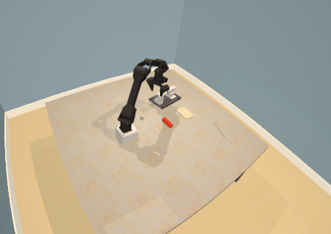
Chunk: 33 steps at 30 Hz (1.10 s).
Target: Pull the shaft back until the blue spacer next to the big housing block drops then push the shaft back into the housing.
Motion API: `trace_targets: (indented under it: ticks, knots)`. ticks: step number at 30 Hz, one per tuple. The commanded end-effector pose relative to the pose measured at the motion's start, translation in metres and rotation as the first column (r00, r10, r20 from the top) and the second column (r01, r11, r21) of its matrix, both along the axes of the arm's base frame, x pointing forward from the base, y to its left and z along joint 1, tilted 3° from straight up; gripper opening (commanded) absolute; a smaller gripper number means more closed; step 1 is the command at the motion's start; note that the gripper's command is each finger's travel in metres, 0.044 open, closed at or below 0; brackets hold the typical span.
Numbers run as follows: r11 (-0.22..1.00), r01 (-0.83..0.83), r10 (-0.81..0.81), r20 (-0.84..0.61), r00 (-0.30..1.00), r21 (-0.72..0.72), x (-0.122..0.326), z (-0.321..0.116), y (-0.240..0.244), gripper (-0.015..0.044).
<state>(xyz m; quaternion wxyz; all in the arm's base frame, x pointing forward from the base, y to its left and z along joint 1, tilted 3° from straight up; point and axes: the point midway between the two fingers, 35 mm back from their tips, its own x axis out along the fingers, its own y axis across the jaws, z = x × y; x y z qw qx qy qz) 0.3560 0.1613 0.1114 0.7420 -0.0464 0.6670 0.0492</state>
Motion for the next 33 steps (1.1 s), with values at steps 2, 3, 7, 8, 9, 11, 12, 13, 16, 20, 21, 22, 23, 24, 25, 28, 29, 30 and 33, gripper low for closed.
trace_targets:
  ticks: [2, 3, 7, 8, 9, 11, 12, 13, 16, 20, 21, 22, 23, 24, 25, 28, 29, 30, 33]
  knots:
    - [1.0, -0.008, 0.008, -0.022, 1.0, 0.005, -0.001, 0.002, 0.001, 0.044]
    - [1.0, -0.008, 0.008, -0.022, 1.0, 0.005, -0.001, 0.002, 0.001, 0.044]
    - [1.0, -0.008, 0.008, -0.022, 1.0, 0.005, -0.001, 0.002, 0.001, 0.044]
    - [1.0, -0.008, 0.008, -0.022, 1.0, 0.005, -0.001, 0.002, 0.001, 0.044]
    - [1.0, -0.008, 0.008, -0.022, 1.0, 0.005, -0.001, 0.002, 0.001, 0.044]
    - [1.0, -0.008, 0.008, -0.022, 1.0, 0.005, -0.001, 0.002, 0.001, 0.044]
    - [1.0, -0.008, 0.008, -0.022, 1.0, 0.005, -0.001, 0.002, 0.001, 0.044]
    - [1.0, -0.008, 0.008, -0.022, 1.0, 0.005, -0.001, 0.002, 0.001, 0.044]
    - [1.0, -0.008, 0.008, -0.022, 1.0, 0.005, -0.001, 0.002, 0.001, 0.044]
    - [1.0, -0.008, 0.008, -0.022, 1.0, 0.005, -0.001, 0.002, 0.001, 0.044]
    - [1.0, -0.008, 0.008, -0.022, 1.0, 0.005, -0.001, 0.001, 0.001, 0.044]
    - [1.0, -0.008, 0.008, -0.022, 1.0, 0.005, -0.001, 0.0, 0.001, 0.044]
    - [1.0, -0.008, 0.008, -0.022, 1.0, 0.005, -0.001, -0.001, 0.001, 0.044]
    - [1.0, -0.008, 0.008, -0.022, 1.0, 0.005, 0.0, -0.002, 0.001, 0.044]
    - [1.0, -0.008, 0.008, -0.022, 1.0, 0.005, 0.0, -0.003, 0.002, 0.044]
    - [1.0, -0.008, 0.008, -0.022, 1.0, 0.005, 0.0, -0.008, 0.002, 0.044]
    - [1.0, -0.008, 0.008, -0.022, 1.0, 0.005, 0.0, -0.01, 0.002, 0.044]
    - [1.0, -0.008, 0.008, -0.022, 1.0, 0.005, 0.001, -0.011, 0.002, 0.044]
    - [1.0, -0.008, 0.008, -0.022, 1.0, 0.005, 0.001, -0.016, 0.002, 0.044]
